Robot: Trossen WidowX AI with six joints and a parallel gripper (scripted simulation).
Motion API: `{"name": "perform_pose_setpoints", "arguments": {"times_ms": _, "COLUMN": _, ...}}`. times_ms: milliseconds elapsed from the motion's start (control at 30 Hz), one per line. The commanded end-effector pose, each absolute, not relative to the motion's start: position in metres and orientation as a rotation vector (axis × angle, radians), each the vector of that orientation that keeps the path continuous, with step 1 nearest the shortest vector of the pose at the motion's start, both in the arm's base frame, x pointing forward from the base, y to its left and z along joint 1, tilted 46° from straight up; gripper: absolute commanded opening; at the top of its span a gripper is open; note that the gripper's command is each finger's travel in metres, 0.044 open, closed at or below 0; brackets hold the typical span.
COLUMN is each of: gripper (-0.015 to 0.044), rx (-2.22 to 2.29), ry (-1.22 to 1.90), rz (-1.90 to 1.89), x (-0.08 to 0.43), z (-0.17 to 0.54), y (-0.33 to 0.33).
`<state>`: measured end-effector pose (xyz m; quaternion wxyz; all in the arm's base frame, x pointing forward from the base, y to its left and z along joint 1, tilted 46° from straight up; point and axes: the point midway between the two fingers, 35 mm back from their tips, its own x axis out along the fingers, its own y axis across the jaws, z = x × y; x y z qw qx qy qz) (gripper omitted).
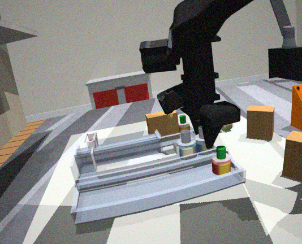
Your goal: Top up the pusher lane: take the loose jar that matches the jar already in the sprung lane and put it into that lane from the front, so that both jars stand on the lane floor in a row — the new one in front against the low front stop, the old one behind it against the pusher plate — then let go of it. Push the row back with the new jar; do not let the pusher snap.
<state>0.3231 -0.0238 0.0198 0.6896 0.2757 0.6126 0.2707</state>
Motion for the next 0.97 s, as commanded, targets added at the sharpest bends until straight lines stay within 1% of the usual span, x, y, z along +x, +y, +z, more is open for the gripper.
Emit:
{"name": "perform_pose_setpoints", "arguments": {"times_ms": 0, "gripper": 0.0286, "rx": 0.618, "ry": 1.366, "rz": 0.609, "x": 0.323, "z": 0.020, "y": -0.024}}
{"name": "perform_pose_setpoints", "arguments": {"times_ms": 567, "gripper": 0.0286, "rx": 0.618, "ry": 1.366, "rz": 0.608, "x": 0.319, "z": 0.033, "y": -0.038}}
{"name": "perform_pose_setpoints", "arguments": {"times_ms": 933, "gripper": 0.0286, "rx": 0.617, "ry": 1.369, "rz": 0.606, "x": 0.283, "z": 0.029, "y": -0.040}}
